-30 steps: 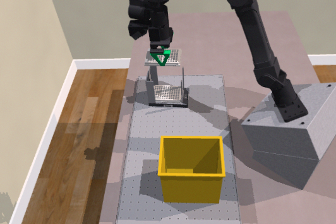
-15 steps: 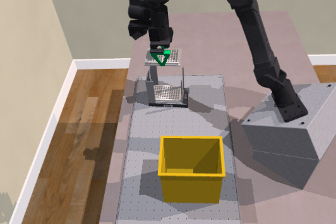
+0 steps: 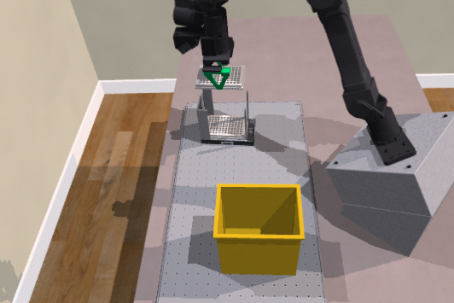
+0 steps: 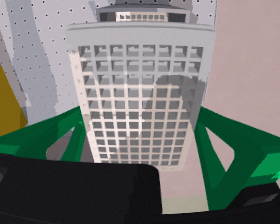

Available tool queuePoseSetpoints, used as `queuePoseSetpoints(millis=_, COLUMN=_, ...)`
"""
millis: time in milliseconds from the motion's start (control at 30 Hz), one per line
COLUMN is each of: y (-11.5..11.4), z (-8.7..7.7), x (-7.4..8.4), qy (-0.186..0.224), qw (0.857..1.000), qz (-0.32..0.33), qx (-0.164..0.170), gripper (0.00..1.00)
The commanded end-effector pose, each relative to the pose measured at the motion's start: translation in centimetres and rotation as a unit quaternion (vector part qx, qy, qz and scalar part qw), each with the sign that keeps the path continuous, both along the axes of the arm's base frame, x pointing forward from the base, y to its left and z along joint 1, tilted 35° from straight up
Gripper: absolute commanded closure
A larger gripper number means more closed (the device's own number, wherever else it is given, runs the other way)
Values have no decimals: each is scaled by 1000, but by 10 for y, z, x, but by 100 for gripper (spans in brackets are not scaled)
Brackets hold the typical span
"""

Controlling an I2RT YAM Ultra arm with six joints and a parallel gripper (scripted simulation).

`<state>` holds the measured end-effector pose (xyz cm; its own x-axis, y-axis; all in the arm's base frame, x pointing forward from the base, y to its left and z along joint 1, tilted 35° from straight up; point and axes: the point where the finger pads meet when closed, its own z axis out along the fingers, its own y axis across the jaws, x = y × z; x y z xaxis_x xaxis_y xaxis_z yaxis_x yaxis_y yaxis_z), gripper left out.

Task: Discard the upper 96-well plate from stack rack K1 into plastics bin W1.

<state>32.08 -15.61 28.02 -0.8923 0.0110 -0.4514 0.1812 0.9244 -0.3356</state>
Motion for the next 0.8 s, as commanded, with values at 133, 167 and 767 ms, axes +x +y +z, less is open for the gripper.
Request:
queuePoseSetpoints(millis=133, y=2, z=10, x=-2, qy=-14, qw=1000, qz=0, qx=-5, gripper=100)
queuePoseSetpoints(millis=167, y=2, z=10, x=-2, qy=-14, qw=1000, qz=0, qx=-5, gripper=100)
queuePoseSetpoints(millis=767, y=22, z=-1, x=-4, qy=-3, qw=1000, qz=24, qx=-17, gripper=100)
